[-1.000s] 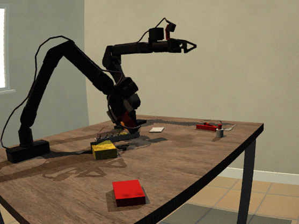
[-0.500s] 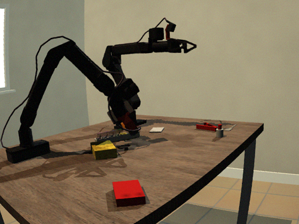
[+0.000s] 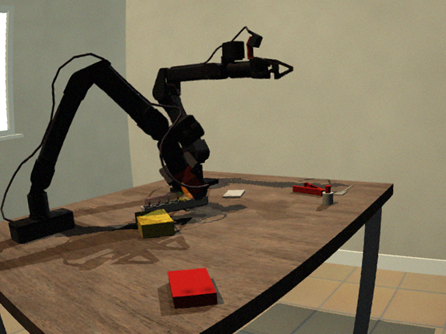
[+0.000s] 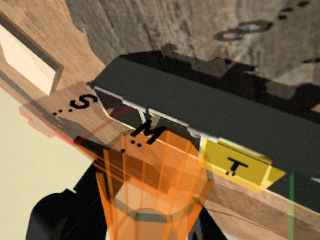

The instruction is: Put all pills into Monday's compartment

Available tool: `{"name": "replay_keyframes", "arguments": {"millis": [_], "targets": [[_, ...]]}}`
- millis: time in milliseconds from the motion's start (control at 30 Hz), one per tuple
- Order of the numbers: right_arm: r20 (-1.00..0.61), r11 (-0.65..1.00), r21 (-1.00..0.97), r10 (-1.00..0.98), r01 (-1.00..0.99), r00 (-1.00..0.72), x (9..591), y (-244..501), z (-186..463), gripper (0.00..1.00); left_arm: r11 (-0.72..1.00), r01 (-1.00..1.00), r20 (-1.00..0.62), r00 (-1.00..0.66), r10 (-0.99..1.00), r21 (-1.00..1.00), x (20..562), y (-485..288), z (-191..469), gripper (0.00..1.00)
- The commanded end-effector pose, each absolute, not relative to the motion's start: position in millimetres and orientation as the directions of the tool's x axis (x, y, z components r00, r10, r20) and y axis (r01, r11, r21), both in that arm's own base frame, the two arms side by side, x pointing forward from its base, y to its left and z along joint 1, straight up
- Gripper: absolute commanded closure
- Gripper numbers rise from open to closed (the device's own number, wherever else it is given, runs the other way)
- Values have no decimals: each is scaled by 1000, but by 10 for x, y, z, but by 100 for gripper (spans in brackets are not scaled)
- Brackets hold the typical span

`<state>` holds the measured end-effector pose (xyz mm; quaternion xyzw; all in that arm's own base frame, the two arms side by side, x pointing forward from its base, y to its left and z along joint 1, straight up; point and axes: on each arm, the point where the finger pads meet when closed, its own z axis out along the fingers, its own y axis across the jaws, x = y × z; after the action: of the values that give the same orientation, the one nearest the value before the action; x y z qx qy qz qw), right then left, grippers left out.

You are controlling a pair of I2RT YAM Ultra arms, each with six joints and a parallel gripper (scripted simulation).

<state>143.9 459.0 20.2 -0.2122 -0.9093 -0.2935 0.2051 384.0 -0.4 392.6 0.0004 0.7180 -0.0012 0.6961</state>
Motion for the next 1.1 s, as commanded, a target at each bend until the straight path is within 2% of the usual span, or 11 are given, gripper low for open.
{"name": "replay_keyframes", "arguments": {"millis": [0,200,1067], "targets": [[364,732,527,265,432,-893,1520,4722,422,64,1000,0,-1000,10,0,0,3808,10,4108,0],[322,753,537,234,381,-917,1330,4774,482,64,1000,0,-1000,10,0,0,3808,10,4108,0],[20,810,536,268,237,-963,1265,4801,399,64,1000,0,-1000,10,0,0,3808,10,4108,0]]}}
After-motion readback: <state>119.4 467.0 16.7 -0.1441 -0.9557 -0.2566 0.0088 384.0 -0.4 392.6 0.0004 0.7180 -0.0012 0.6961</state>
